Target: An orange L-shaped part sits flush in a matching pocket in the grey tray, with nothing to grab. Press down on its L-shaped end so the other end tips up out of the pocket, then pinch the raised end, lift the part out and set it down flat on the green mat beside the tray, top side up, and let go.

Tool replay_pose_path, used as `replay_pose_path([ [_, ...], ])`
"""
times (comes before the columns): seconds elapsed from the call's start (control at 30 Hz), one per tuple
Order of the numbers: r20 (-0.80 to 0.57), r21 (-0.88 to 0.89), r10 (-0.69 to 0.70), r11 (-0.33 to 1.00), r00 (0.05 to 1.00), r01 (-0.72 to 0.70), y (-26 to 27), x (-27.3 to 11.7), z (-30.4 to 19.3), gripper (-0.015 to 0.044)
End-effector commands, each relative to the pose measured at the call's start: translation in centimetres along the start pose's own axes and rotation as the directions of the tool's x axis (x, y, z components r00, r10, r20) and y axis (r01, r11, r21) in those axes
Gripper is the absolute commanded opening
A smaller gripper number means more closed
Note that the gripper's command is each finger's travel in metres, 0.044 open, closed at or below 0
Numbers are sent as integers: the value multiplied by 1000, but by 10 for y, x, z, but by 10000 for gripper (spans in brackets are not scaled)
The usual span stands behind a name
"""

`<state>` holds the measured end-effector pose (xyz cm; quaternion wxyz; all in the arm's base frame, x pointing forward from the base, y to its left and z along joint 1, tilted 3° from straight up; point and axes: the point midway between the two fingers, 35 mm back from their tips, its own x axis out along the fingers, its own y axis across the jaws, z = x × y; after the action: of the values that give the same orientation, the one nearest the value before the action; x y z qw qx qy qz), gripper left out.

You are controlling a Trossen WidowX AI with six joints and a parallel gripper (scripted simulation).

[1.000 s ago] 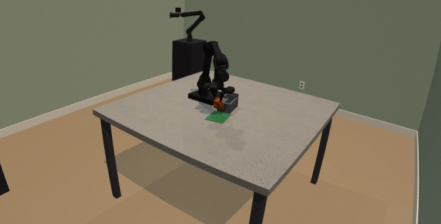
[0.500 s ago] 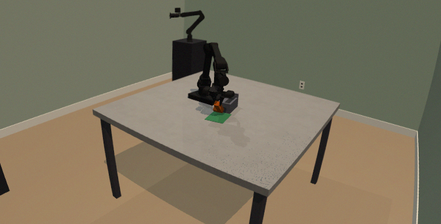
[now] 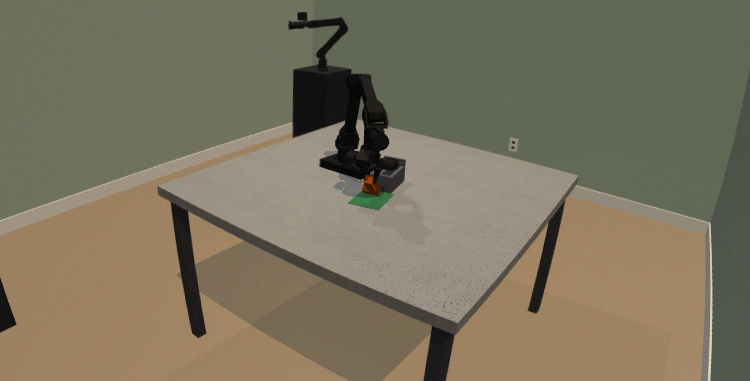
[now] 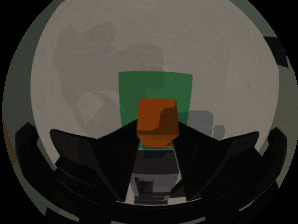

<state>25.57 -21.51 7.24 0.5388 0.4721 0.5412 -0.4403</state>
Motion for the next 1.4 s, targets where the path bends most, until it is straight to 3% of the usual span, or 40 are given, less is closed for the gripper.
replay_pose_path([
  [0.0,2,3,-1,1000,1000,1,0,1,0,0],
  [0.07,0,0,0,1000,1000,0,0,0,0,0],
  [0.4,0,0,0,1000,1000,0,0,-2,0,263],
  [0.57,1,2,0,1000,1000,0,2,-40,3,394],
  [0.73,2,3,-1,1000,1000,1,0,-87,0,400],
  [1.37,10,8,8,1000,1000,-8,2,-84,2,400],
])
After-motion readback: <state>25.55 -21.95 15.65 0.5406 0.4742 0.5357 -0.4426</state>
